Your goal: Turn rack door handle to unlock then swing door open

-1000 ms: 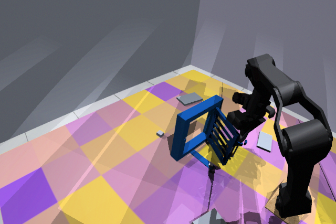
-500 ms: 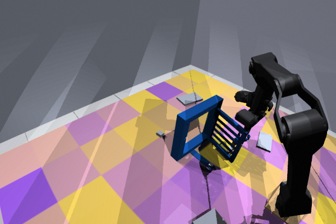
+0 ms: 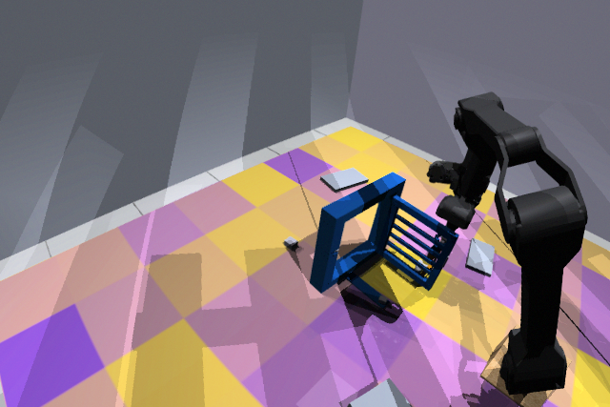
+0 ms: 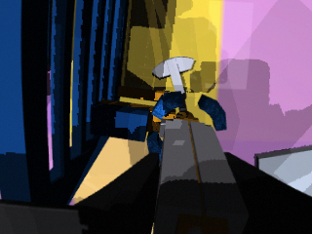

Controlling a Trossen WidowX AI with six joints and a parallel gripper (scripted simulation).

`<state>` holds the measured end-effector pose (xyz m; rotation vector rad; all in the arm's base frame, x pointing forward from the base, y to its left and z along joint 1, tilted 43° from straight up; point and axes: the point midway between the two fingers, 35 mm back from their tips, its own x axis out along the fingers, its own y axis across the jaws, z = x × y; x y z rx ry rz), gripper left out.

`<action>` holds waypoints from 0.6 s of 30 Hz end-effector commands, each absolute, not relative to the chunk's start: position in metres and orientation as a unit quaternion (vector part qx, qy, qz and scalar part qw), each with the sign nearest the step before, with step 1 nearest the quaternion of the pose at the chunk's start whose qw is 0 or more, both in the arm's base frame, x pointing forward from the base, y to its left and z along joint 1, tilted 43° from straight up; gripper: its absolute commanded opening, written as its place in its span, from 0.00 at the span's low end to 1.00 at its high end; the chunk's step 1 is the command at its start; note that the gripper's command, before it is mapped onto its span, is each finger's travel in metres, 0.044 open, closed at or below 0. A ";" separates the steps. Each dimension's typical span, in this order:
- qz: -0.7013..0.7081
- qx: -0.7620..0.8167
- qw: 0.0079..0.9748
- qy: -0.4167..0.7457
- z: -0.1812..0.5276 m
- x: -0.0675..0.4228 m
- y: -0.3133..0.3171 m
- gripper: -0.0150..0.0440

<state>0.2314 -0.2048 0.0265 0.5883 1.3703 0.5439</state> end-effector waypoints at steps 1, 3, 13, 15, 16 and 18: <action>0.254 0.252 0.703 0.615 0.026 0.232 -0.205 0.30; 0.254 0.252 0.703 0.615 0.026 0.232 -0.205 0.30; 0.254 0.252 0.703 0.615 0.026 0.232 -0.205 0.34; 0.254 0.252 0.703 0.615 0.026 0.232 -0.205 0.43; 0.254 0.252 0.703 0.615 0.026 0.232 -0.205 0.47; 0.254 0.252 0.703 0.615 0.026 0.232 -0.205 0.56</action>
